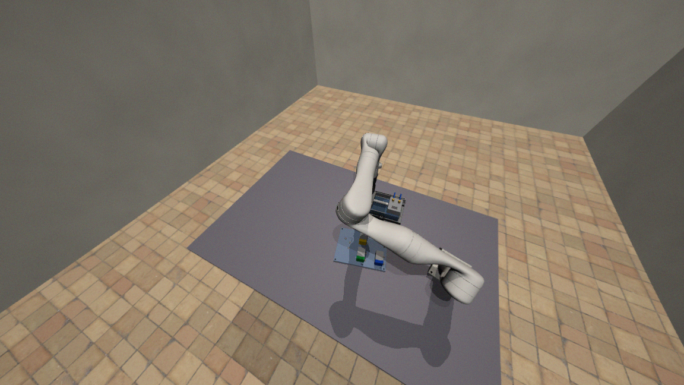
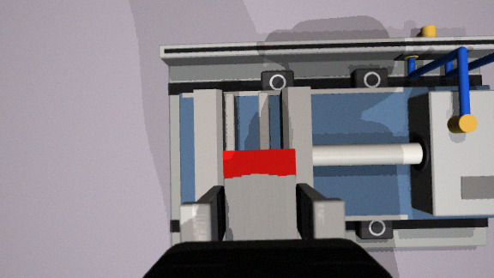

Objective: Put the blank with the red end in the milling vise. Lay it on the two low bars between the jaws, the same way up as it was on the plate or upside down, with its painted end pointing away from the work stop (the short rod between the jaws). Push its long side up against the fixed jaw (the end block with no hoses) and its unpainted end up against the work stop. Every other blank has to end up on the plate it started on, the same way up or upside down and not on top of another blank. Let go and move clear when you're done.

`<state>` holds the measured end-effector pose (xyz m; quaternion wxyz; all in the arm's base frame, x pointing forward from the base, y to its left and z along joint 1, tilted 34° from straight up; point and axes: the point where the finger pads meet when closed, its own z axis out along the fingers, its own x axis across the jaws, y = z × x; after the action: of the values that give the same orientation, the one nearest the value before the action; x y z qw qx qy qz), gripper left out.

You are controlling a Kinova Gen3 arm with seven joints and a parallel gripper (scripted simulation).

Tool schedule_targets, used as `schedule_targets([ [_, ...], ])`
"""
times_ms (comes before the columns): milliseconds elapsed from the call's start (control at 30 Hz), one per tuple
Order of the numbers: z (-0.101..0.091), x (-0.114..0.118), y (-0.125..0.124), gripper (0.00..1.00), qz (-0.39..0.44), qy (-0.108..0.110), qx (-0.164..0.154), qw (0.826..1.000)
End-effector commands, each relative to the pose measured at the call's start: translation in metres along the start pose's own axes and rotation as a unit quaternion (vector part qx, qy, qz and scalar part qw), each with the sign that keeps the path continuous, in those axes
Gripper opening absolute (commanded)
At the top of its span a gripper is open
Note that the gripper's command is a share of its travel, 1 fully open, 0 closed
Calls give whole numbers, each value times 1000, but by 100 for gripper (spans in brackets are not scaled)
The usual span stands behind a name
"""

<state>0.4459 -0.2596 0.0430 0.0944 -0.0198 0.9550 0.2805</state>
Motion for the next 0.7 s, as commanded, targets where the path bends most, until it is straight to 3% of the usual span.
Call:
schedule_targets([
  [0,0,1,-18,0,5,3,1,1000],
  [133,0,-5,-16,0,1,0,2,1000],
  [667,2,-10,-50,0,5,3,2,1000],
])
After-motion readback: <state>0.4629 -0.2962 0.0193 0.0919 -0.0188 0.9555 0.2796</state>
